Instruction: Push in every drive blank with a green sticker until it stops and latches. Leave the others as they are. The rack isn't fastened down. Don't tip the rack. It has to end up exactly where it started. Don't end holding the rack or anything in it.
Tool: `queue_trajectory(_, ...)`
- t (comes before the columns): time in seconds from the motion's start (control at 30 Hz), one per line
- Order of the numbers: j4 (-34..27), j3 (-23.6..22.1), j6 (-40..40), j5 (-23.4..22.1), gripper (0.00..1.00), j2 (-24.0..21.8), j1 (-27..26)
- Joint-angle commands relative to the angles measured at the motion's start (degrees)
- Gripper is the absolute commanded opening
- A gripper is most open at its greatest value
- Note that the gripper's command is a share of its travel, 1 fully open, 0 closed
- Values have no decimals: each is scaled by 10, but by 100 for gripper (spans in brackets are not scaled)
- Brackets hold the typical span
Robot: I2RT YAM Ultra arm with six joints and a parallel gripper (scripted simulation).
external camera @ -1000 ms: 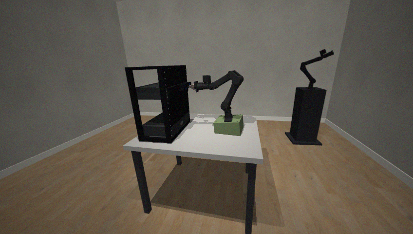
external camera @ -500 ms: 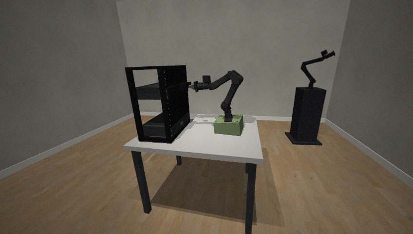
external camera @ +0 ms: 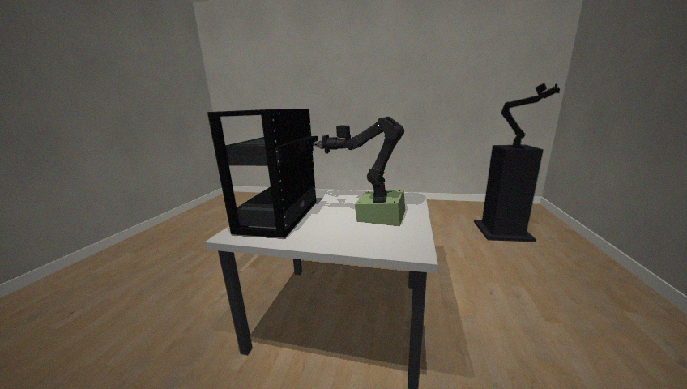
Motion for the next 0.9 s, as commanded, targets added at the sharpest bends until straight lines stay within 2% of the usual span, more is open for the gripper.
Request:
queue_trajectory(0.0,4,25,-7,21,0,21,2)
queue_trajectory(0.87,10,30,-7,20,0,33,1)
